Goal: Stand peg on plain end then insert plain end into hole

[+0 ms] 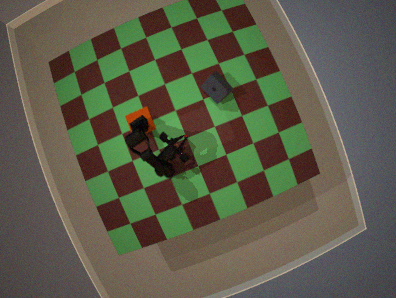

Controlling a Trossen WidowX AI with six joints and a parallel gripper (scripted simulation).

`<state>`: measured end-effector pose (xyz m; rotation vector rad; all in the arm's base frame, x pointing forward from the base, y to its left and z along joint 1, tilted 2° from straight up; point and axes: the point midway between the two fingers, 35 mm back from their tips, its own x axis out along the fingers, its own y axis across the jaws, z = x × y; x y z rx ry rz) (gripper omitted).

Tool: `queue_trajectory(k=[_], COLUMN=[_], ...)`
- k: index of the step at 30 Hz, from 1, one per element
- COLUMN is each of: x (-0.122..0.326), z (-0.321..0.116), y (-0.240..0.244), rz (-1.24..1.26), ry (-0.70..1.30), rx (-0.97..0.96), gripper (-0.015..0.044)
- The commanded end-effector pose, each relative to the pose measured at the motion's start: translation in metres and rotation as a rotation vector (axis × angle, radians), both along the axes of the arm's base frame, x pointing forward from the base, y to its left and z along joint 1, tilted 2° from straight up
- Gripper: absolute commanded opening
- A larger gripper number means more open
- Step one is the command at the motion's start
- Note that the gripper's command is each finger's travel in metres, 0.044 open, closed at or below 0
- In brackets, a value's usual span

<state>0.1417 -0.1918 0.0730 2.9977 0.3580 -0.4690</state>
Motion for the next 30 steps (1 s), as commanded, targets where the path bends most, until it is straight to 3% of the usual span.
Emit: queue_trajectory(k=[1, 20, 23, 30], x=[-0.0011, -0.0023, -0.0022, -0.0022], z=[-0.0016, -0.0008, -0.0006, -0.0006], y=[-0.0003, -0.0007, -0.0007, -0.0007], rz=[0.0, -0.009, -0.01, -0.01], ry=[0.0, -0.009, -0.01, -0.01], rx=[0.0, 0.007, 0.007, 0.007], gripper=[0.0051, 0.0051, 0.0129, 0.013])
